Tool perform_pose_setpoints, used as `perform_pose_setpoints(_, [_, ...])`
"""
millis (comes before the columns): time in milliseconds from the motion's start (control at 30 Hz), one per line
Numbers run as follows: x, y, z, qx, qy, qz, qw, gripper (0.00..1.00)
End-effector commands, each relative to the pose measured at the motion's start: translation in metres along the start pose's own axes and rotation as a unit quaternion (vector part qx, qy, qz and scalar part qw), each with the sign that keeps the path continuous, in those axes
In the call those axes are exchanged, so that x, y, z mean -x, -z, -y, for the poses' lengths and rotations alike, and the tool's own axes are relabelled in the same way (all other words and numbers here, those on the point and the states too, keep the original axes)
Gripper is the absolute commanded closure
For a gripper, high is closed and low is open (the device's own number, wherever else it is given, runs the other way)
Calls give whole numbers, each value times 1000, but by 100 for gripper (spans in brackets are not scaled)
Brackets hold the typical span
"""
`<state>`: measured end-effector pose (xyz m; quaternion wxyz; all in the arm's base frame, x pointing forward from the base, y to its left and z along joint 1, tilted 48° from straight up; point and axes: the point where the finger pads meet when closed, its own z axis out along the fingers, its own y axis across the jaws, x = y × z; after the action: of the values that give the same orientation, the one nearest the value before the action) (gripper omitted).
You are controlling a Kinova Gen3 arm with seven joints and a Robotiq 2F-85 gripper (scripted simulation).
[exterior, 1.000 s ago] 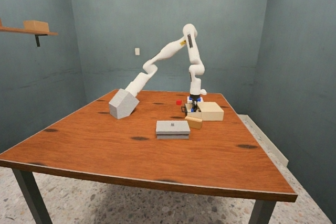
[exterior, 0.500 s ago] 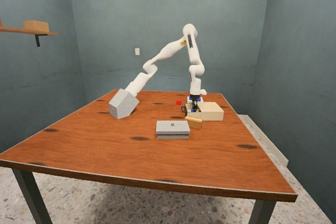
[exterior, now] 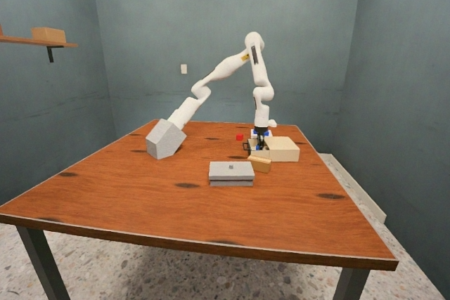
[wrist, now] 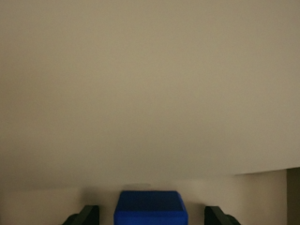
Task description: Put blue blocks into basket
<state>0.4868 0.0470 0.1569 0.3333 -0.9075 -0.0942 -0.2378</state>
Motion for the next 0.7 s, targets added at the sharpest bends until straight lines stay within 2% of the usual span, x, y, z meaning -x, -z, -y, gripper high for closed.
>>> perform_pose_setpoints(0, [0, -1, 0, 1, 0, -1, 1000, 31])
perform_pose_setpoints(333, [0, -1, 0, 1, 0, -1, 1000, 31])
perform_pose_setpoints(367, [0, -1, 0, 1, 0, -1, 1000, 90])
perform_pose_setpoints(667, [0, -1, 0, 1, 0, -1, 1000, 90])
